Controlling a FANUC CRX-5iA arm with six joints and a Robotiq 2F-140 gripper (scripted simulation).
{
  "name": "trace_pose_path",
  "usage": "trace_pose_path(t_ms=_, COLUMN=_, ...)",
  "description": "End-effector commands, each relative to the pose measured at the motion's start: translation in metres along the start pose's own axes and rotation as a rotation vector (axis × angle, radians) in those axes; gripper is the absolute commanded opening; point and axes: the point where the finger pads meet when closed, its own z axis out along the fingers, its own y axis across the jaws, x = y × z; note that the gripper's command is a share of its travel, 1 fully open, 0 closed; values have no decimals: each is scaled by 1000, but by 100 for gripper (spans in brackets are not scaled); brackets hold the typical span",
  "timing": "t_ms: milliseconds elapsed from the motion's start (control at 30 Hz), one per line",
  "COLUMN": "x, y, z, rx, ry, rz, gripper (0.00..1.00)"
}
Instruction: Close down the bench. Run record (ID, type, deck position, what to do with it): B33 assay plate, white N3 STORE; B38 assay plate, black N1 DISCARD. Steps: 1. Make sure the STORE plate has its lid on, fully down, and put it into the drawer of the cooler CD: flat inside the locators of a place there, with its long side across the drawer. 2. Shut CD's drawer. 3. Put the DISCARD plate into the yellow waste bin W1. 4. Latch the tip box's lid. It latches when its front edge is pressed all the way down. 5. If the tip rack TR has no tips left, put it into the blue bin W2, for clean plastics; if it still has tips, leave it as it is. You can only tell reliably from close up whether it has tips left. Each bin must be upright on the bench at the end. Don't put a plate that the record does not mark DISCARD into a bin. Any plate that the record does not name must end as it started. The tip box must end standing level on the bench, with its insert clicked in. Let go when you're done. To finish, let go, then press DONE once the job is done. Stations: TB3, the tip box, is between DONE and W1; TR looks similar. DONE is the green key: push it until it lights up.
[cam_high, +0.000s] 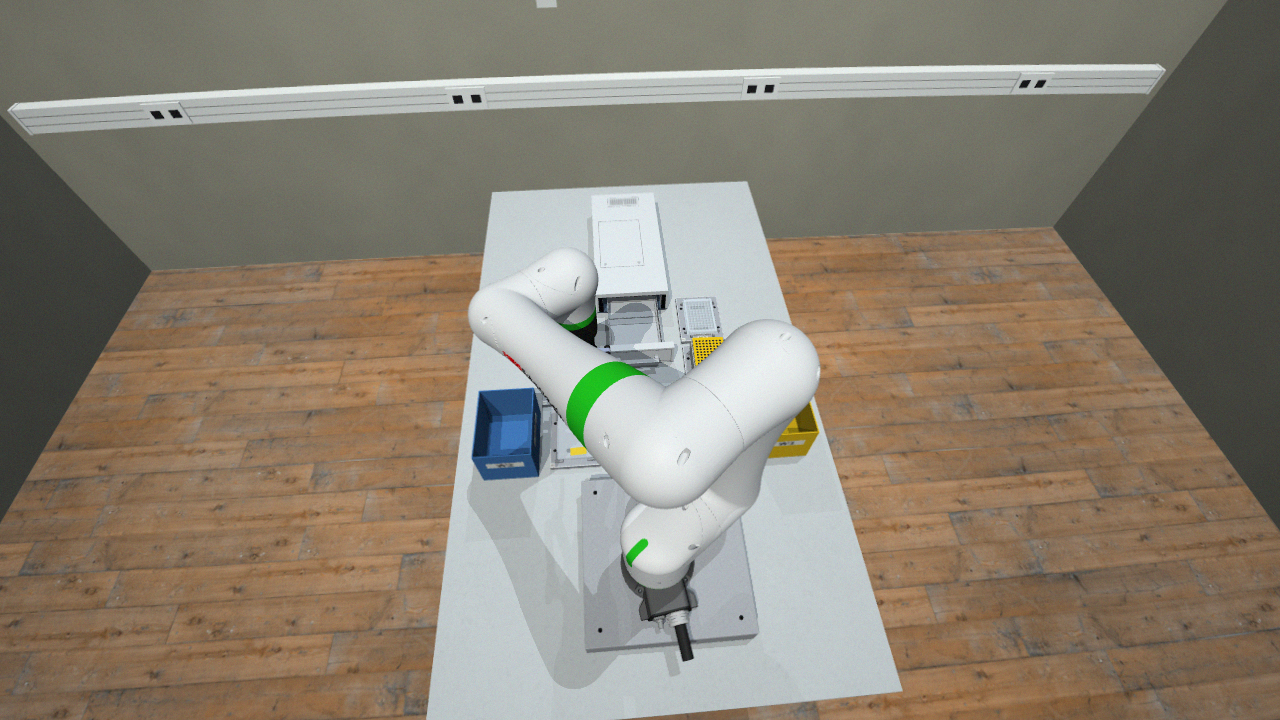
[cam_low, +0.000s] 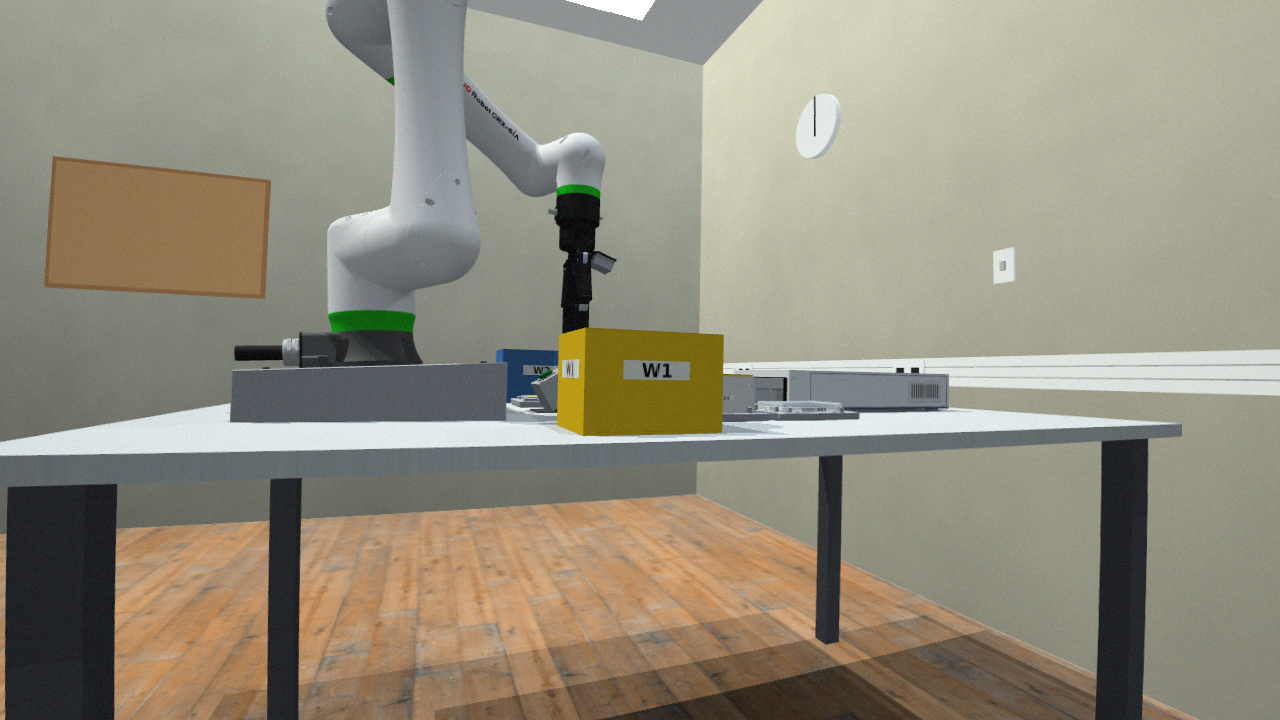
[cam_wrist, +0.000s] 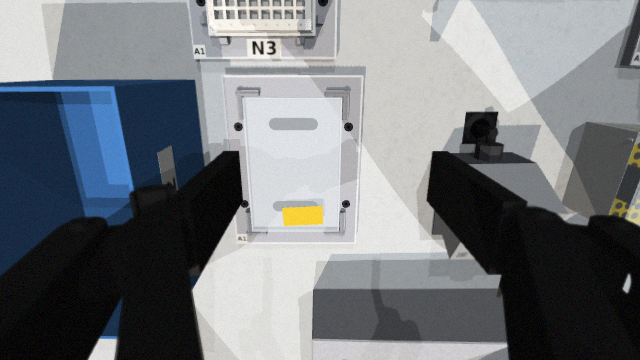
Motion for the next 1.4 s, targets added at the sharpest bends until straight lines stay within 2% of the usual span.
trace_pose_path(t_ms=0, x=-14, y=-14, z=-2, rx=-1, ry=3, rz=0, gripper=70)
trace_pose_path(t_ms=300, x=-34, y=-31, z=-2, rx=-1, ry=3, rz=0, gripper=70)
trace_pose_path(t_ms=733, x=-34, y=-31, z=-2, rx=-1, ry=3, rz=0, gripper=70)
trace_pose_path(t_ms=1367, x=-33, y=-31, z=20, rx=-1, ry=3, rz=0, gripper=70)
